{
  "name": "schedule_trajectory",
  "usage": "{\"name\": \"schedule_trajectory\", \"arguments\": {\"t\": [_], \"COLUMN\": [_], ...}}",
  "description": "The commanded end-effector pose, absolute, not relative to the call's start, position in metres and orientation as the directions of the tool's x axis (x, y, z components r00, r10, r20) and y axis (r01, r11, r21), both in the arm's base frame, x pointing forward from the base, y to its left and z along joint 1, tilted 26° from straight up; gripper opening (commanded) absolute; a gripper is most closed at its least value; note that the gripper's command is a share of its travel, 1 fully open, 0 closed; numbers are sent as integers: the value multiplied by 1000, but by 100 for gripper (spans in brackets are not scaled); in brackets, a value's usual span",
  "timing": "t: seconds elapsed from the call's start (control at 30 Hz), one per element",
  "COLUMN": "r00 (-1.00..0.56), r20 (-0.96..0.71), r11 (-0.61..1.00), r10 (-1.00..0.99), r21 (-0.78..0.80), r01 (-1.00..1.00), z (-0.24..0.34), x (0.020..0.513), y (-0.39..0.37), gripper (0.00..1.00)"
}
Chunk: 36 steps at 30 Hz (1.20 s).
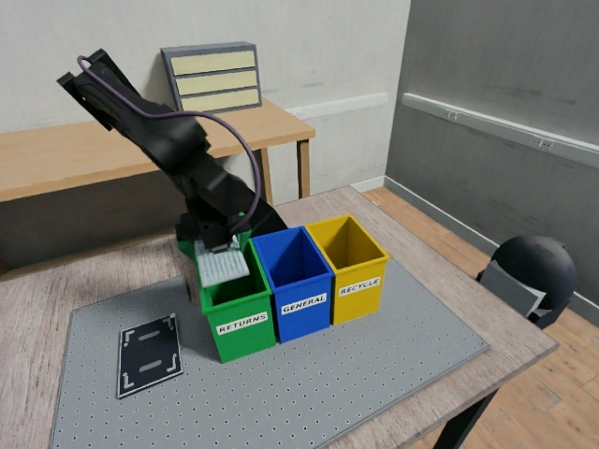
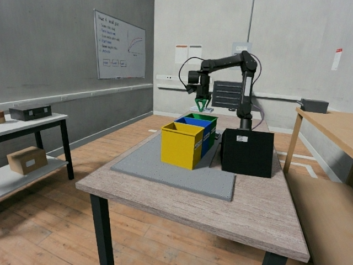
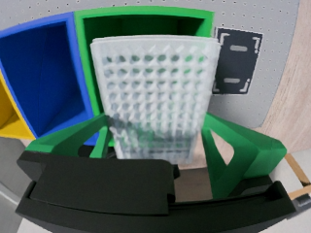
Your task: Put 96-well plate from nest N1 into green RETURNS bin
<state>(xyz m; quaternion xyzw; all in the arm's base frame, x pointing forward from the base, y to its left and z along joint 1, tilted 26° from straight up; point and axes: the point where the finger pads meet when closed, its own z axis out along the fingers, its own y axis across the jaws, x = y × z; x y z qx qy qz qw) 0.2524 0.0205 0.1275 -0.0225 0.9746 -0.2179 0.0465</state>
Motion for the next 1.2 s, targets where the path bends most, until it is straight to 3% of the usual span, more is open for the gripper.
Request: {"name": "schedule_trajectory", "arguments": {"t": [0.0,1.17], "r00": [-990,-992], "r20": [-137,-120], "r11": [914,909], "r10": [-47,-45], "r21": [-406,-416], "r01": [13,9], "z": [129,127], "x": [262,252], "y": [40,35], "gripper": [0,0]}}
